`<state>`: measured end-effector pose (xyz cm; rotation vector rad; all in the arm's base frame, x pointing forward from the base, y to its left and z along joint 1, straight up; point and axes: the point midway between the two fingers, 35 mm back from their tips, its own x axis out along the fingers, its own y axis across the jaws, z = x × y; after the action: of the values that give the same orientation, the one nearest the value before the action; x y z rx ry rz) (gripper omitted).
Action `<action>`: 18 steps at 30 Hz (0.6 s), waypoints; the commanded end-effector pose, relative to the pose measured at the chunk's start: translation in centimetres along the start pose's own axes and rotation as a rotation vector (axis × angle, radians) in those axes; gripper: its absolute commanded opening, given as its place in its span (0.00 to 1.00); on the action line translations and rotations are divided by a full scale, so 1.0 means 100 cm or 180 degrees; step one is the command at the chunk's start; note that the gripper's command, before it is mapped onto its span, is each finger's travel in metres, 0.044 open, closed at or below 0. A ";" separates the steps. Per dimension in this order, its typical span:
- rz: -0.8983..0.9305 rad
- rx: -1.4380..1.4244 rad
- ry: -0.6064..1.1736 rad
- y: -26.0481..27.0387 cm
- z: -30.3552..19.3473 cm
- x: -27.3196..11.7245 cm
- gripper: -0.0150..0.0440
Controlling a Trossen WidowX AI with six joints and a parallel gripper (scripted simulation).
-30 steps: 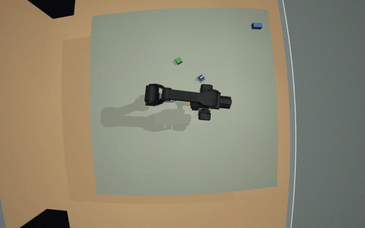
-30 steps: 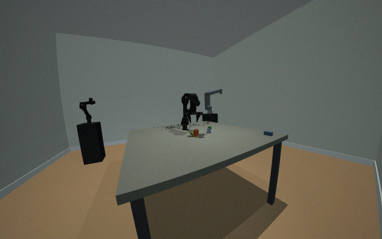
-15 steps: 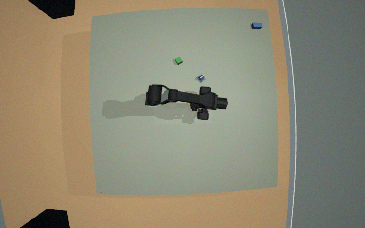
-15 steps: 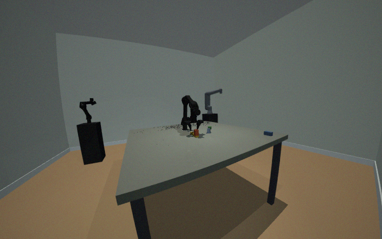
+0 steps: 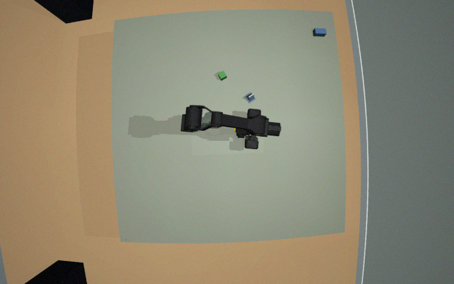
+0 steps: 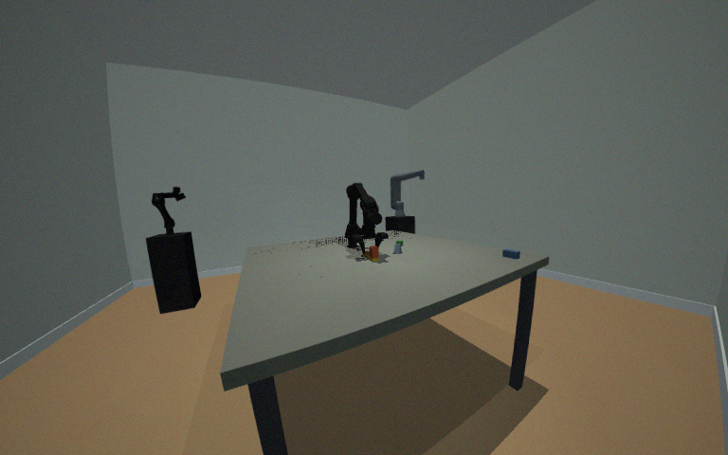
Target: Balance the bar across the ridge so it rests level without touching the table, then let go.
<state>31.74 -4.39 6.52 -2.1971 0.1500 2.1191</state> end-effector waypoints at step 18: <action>-0.0017 0.0013 -0.0028 -0.001 0.003 0.017 0.79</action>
<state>31.61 -4.37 4.92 -2.1907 0.1495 2.1252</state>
